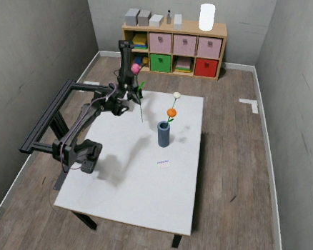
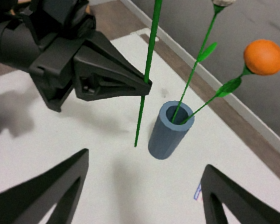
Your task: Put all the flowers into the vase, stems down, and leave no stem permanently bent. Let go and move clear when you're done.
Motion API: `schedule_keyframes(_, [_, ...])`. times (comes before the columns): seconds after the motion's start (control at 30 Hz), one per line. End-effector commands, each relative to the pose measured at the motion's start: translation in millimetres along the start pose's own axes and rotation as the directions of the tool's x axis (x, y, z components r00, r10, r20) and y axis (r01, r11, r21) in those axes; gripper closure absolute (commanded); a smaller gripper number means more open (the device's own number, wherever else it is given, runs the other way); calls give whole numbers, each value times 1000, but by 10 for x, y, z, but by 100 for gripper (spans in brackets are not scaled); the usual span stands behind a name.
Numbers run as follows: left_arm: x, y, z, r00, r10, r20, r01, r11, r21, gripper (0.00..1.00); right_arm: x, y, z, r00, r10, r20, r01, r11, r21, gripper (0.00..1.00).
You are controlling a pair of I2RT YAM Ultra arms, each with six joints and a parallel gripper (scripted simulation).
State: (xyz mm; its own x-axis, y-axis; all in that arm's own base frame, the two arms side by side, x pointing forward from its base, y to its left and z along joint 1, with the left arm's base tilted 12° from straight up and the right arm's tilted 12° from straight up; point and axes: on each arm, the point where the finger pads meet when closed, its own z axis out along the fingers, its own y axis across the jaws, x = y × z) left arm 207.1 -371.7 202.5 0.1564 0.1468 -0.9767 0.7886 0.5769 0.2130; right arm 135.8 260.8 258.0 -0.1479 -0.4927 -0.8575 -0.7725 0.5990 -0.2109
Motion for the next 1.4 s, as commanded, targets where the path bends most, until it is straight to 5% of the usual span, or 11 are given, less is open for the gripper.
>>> schedule_keyframes(0.0, [-208,-91,69,998,-21,56,20,999,31,100,-84,-7,-69,999,21,40,-21,1000,-3,30])
schedule_keyframes(1.37, [-246,-49,75,997,-24,67,22,999,36,100,-84,-7,-69,999,21,40,-21,1000,-3,30])
